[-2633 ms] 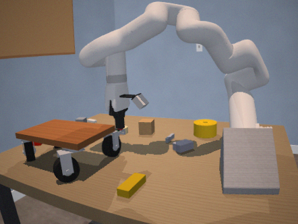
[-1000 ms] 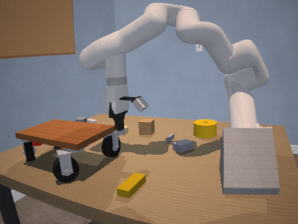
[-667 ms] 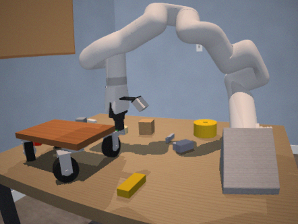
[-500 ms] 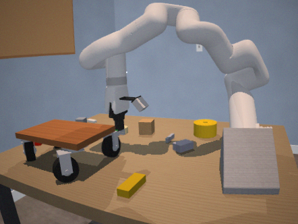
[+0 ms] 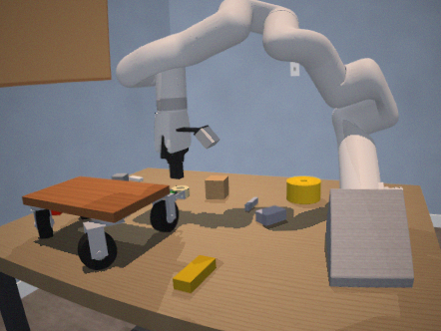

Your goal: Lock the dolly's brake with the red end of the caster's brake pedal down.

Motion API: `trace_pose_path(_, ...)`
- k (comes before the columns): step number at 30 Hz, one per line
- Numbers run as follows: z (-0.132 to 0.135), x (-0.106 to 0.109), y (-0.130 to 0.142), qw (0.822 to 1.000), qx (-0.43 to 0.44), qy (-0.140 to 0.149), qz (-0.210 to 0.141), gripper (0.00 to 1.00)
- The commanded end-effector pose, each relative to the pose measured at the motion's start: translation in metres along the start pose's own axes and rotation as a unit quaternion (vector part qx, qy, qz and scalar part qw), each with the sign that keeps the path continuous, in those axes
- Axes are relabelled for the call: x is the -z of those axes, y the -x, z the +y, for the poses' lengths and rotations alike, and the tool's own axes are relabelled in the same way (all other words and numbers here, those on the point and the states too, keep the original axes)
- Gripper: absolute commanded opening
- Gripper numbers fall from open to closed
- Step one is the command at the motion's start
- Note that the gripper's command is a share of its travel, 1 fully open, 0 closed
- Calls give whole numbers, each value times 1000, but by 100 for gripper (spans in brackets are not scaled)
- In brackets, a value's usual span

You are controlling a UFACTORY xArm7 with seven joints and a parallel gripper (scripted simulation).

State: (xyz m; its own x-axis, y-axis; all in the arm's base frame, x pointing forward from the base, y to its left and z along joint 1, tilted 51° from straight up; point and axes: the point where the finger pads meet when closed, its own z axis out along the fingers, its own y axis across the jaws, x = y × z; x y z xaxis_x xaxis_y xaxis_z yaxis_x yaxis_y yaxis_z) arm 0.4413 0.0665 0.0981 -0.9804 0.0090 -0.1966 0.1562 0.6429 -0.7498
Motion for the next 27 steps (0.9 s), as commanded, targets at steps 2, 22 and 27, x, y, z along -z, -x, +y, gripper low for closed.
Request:
trace_pose_path(2, 0, 22, 1, 1000, 0, 1, -1, 0)
trace_pose_path(22, 0, 43, 1, 1000, 0, 1, -1, 0)
trace_pose_path(27, 0, 43, 1, 1000, 0, 1, -1, 0)
